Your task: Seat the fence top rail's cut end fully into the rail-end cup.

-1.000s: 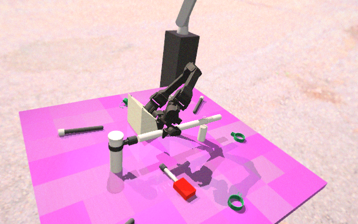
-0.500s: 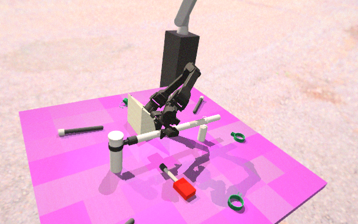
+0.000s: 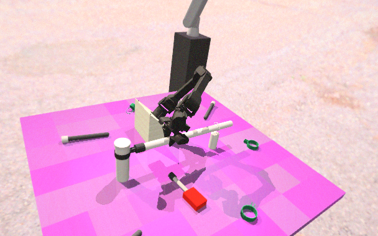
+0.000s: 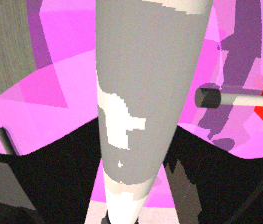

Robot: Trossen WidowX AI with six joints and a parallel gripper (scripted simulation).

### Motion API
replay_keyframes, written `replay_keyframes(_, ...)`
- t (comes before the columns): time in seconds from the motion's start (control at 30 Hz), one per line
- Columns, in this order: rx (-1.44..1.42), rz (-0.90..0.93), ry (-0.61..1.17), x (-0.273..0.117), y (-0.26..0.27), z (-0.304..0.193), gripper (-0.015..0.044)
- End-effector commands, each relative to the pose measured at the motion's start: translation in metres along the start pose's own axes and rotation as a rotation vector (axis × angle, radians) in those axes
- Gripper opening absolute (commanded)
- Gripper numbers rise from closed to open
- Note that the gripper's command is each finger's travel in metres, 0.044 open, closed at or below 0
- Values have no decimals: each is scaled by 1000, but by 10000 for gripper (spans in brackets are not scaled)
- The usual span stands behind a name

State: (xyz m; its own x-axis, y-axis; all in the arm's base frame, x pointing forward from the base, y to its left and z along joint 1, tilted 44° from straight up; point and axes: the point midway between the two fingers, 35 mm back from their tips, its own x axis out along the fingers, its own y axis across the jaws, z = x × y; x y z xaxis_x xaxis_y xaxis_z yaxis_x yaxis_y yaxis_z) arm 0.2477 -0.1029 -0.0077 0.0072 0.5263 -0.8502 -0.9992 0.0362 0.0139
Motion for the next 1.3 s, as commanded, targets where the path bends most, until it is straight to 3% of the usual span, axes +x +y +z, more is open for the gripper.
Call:
replay_keyframes(0.0,3,-4,13,-2,0,-4,0)
replay_keyframes(1.27,1,0,2,0,0,-1,0)
